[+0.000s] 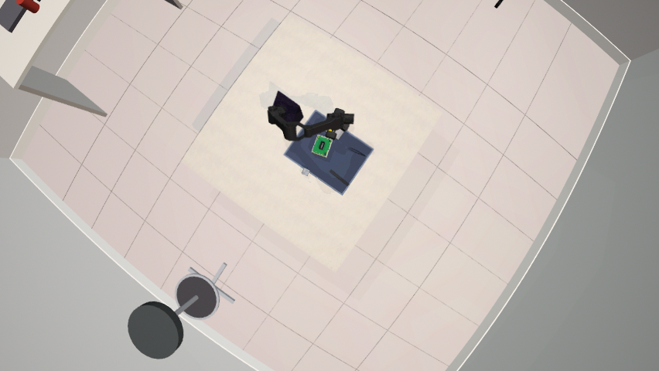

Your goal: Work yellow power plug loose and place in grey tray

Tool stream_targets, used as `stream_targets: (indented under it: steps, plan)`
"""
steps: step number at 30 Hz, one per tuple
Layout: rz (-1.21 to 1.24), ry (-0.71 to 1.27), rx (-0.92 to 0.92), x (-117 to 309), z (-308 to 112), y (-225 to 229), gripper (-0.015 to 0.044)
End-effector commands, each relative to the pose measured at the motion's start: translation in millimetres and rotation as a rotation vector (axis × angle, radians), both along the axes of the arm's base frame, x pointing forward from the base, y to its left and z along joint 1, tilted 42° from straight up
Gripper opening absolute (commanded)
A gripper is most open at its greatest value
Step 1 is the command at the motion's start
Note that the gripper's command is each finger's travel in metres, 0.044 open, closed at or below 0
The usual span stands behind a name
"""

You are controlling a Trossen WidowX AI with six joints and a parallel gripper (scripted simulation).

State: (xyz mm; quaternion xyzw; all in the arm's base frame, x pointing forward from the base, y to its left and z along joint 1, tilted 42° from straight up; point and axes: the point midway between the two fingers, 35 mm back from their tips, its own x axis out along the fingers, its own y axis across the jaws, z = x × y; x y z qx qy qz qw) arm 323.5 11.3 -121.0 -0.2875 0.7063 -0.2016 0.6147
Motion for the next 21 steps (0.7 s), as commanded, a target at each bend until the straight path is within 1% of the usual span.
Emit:
stream_targets:
  steps: [1,6,13,21]
  plan:
    - [0.0,0.0,0.001,0.0,0.1,0.2,0.044]
    - [-0.001,0.001,0.002,1.6,6.0,5.8,0.044]
    - [-0.011,0.007,-0.001,6.9,63.2,54.0,0.044]
    - [-0.011,0.007,-0.002,6.8,65.3,55.5,0.044]
